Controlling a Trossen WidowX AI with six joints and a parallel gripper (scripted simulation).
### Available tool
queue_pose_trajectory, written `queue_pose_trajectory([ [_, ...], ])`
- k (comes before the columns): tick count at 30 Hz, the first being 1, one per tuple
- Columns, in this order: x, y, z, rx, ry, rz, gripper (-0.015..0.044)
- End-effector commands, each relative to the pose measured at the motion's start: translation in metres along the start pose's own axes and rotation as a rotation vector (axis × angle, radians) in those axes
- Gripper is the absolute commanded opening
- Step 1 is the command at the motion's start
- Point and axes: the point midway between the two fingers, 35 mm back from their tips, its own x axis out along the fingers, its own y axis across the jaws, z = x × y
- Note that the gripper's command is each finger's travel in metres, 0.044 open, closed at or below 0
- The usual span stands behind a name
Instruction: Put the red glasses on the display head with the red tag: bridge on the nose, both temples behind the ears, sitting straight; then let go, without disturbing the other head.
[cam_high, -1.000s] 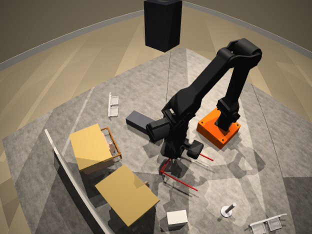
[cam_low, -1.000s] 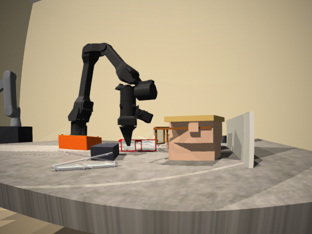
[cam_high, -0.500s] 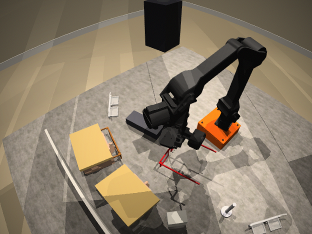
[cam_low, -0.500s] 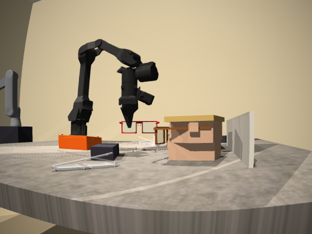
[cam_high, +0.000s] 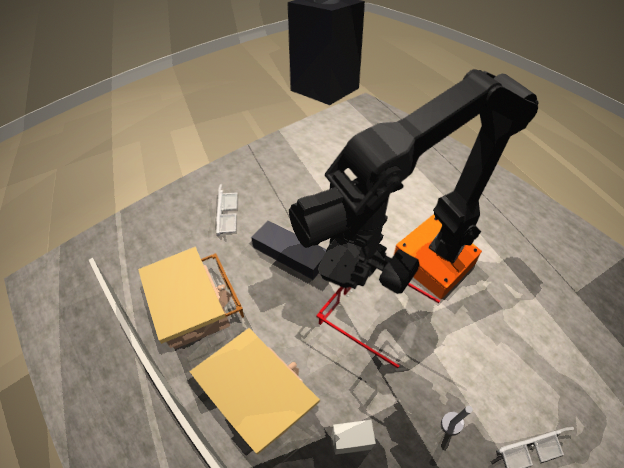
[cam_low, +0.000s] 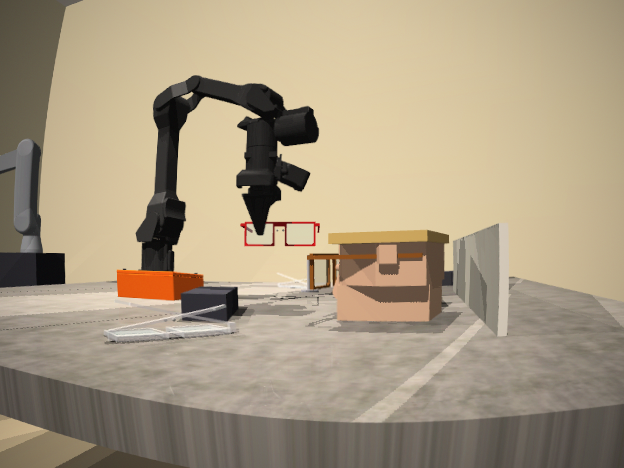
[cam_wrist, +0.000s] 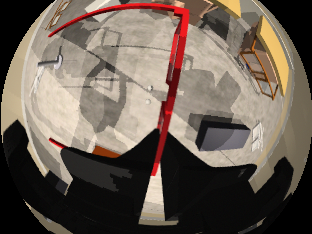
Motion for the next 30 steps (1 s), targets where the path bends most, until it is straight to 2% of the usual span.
queue_pose_trajectory([
  [1, -0.003, 0.009, 0.003, 0.074, 0.008, -0.03, 0.0],
  [15, -0.01, 0.043, 0.012, 0.357, -0.018, -0.14, 0.0],
  [30, -0.02, 0.08, 0.017, 0.661, -0.127, -0.227, 0.0],
])
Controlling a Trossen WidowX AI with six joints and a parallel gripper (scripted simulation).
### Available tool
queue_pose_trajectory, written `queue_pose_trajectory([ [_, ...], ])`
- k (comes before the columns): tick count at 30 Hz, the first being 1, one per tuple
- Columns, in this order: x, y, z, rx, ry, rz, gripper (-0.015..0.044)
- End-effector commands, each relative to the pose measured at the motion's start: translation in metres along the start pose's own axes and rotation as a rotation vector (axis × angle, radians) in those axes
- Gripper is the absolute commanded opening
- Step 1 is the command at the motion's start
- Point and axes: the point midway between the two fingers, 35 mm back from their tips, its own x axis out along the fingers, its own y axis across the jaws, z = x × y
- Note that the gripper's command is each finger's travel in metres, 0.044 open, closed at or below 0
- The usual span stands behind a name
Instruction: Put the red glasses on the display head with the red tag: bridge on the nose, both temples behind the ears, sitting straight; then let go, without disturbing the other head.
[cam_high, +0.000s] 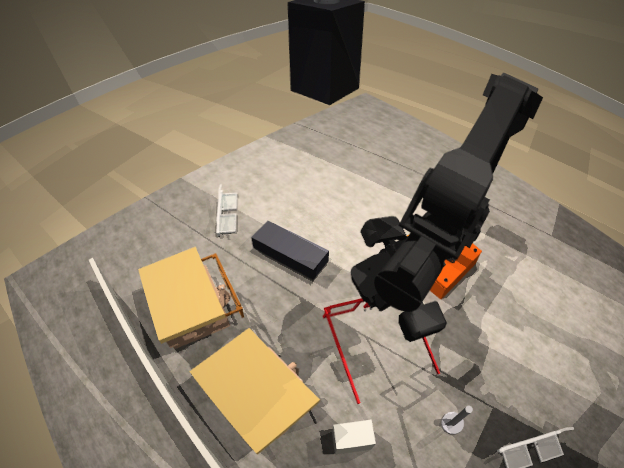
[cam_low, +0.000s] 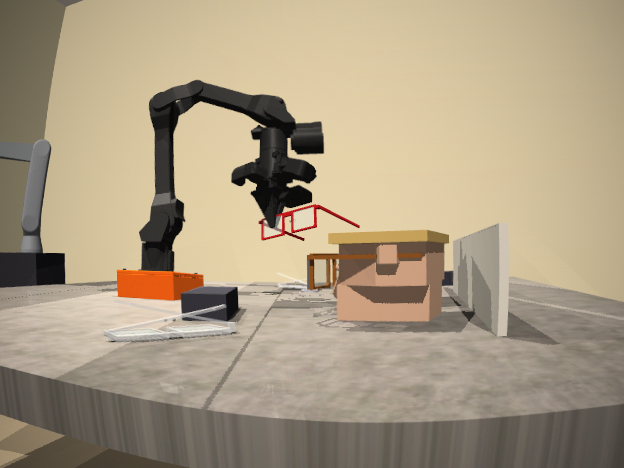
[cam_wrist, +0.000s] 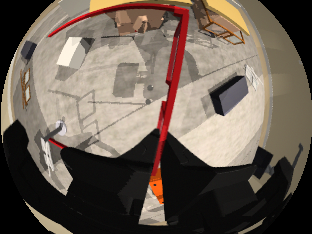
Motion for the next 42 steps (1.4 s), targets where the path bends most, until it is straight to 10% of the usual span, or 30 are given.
queue_pose_trajectory([
  [1, -0.006, 0.008, -0.005, 0.089, -0.034, -0.014, 0.0],
  [42, -0.067, 0.077, -0.064, 0.968, -0.35, 0.253, 0.0],
])
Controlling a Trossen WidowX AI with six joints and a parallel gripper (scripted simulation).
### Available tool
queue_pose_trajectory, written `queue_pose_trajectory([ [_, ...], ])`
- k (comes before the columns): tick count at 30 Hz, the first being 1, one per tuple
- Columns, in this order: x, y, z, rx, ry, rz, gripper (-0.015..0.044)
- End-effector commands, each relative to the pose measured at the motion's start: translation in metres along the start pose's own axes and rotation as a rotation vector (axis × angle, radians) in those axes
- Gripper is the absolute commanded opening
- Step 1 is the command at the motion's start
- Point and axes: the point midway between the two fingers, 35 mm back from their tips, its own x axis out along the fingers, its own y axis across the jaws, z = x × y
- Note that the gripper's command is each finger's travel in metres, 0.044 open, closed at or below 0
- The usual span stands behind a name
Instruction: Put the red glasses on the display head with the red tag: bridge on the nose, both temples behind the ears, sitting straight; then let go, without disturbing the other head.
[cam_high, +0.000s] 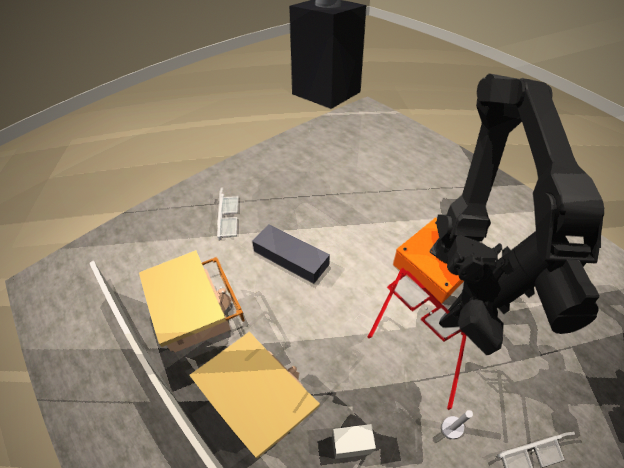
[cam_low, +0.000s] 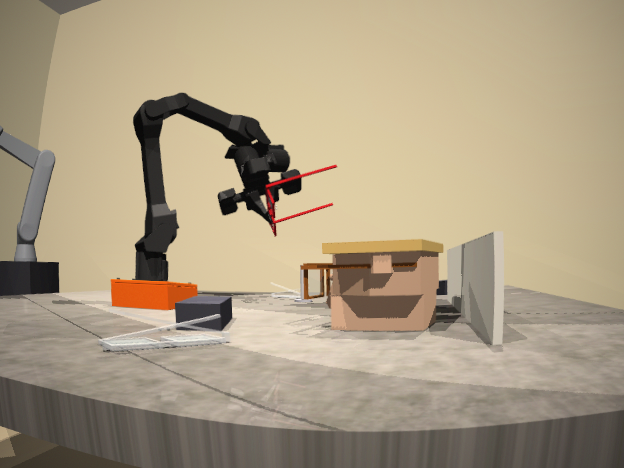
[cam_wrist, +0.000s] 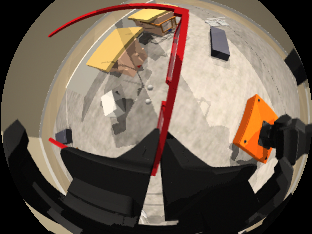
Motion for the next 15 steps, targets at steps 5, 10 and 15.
queue_pose_trajectory([
  [5, -0.018, 0.0, -0.014, 0.193, 0.0, 0.09, 0.0],
  [10, -0.029, -0.001, -0.022, 0.313, 0.017, 0.146, 0.0],
  [15, -0.041, -0.002, -0.031, 0.434, 0.047, 0.201, 0.0],
])
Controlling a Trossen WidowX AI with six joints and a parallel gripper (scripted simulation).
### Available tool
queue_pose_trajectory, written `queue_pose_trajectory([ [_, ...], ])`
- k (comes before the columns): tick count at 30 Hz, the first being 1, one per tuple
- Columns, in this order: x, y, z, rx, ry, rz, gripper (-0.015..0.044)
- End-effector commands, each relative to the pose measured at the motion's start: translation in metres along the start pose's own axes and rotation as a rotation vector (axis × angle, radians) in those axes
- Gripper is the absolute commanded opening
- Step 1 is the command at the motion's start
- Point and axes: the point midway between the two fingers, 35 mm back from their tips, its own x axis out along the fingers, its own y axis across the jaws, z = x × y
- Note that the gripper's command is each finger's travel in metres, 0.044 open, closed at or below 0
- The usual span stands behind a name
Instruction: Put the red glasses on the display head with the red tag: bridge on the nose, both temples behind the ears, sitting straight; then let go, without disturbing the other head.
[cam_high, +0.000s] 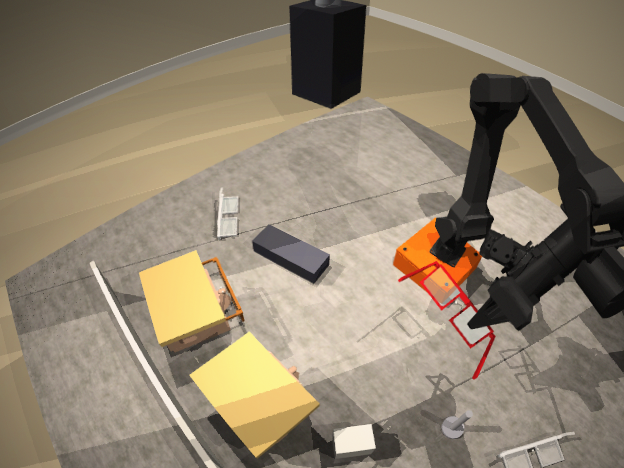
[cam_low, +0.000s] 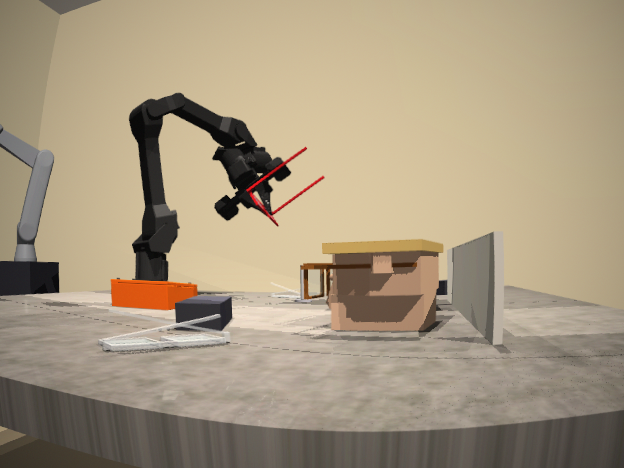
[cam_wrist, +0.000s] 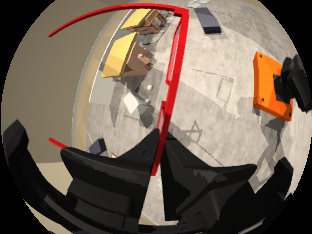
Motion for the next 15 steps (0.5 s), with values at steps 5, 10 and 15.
queue_pose_trajectory([
  [5, -0.02, -0.004, -0.012, 0.203, 0.055, 0.08, 0.0],
  [10, -0.031, -0.007, -0.018, 0.312, 0.098, 0.115, 0.0],
  [15, -0.027, -0.007, -0.017, 0.276, 0.088, 0.101, 0.0],
])
